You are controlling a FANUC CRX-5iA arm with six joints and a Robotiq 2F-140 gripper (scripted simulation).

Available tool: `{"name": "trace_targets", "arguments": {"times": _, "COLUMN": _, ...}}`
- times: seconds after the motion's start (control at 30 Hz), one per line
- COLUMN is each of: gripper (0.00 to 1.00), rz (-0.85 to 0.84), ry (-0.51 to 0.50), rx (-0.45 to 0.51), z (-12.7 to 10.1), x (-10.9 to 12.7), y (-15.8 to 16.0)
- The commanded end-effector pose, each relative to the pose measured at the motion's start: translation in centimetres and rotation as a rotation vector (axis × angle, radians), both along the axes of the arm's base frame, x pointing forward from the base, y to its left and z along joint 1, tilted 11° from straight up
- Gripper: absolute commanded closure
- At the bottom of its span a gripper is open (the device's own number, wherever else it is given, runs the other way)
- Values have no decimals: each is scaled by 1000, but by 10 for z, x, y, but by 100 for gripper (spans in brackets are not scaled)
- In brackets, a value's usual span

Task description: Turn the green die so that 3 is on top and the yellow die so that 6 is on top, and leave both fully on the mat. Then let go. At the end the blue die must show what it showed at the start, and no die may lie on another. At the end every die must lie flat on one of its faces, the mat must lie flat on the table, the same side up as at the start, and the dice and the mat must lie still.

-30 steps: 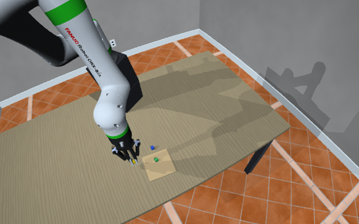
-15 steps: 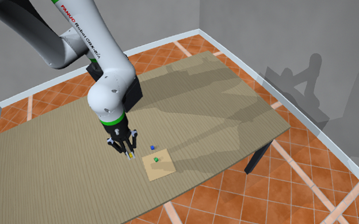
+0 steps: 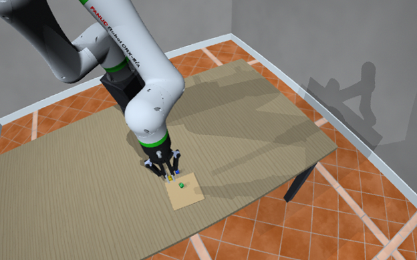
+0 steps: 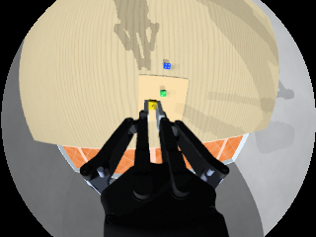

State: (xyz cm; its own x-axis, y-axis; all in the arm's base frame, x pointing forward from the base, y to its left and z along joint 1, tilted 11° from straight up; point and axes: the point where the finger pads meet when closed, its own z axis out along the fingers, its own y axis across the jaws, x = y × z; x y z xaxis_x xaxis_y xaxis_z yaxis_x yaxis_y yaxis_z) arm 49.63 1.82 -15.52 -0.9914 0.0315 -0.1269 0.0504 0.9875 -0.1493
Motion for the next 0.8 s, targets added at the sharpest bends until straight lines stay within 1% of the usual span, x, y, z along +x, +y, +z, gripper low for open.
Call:
{"name": "trace_targets", "arguments": {"times": 0.0, "gripper": 93, "rz": -23, "ry": 7, "rx": -1, "z": -8, "x": 11, "y": 40}}
{"name": "trace_targets", "arguments": {"times": 0.03, "gripper": 93, "rz": -35, "ry": 5, "rx": 0, "z": -15, "x": 15, "y": 77}}
{"name": "trace_targets", "arguments": {"times": 0.1, "gripper": 93, "rz": -35, "ry": 5, "rx": 0, "z": -15, "x": 15, "y": 77}}
{"name": "trace_targets", "arguments": {"times": 0.13, "gripper": 93, "rz": -45, "ry": 3, "rx": 1, "z": -21, "x": 15, "y": 110}}
{"name": "trace_targets", "arguments": {"times": 0.2, "gripper": 93, "rz": -45, "ry": 3, "rx": 1, "z": -21, "x": 15, "y": 110}}
{"name": "trace_targets", "arguments": {"times": 0.23, "gripper": 93, "rz": -53, "ry": 2, "rx": 2, "z": -26, "x": 14, "y": 136}}
{"name": "trace_targets", "arguments": {"times": 0.27, "gripper": 93, "rz": -53, "ry": 2, "rx": 2, "z": -26, "x": 14, "y": 136}}
{"name": "trace_targets", "arguments": {"times": 0.3, "gripper": 93, "rz": -59, "ry": 1, "rx": 2, "z": -30, "x": 13, "y": 153}}
{"name": "trace_targets", "arguments": {"times": 0.33, "gripper": 93, "rz": -61, "ry": 0, "rx": 2, "z": -31, "x": 12, "y": 160}}
{"name": "trace_targets", "arguments": {"times": 0.6, "gripper": 93, "rz": -45, "ry": 3, "rx": -6, "z": -32, "x": 11, "y": 159}}
{"name": "trace_targets", "arguments": {"times": 0.77, "gripper": 93, "rz": 54, "ry": 26, "rx": -54, "z": -34, "x": 9, "y": 148}}
